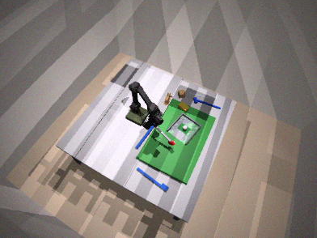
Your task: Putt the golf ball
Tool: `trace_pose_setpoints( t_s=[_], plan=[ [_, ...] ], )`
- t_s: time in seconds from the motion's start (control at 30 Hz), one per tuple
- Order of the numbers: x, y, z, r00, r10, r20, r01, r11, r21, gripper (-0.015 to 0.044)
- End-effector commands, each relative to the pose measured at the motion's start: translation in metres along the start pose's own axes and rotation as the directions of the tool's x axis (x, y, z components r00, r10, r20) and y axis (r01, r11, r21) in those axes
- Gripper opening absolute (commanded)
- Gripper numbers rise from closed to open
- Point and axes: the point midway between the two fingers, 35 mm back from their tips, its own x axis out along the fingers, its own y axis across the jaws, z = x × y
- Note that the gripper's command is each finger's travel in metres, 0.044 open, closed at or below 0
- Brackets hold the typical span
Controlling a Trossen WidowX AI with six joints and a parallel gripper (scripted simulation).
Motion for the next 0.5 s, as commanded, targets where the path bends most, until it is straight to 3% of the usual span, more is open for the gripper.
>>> trace_pose_setpoints(
  t_s=[0.0,0.47],
  plan=[
    [-0.0185,-0.0001,0.0005,1.000,-0.005,0.019,0.004,1.000,0.006,0.0000],
    [-0.0118,0.0000,0.0001,1.000,-0.002,0.008,0.002,1.000,0.000,0.0000]
  ],
)
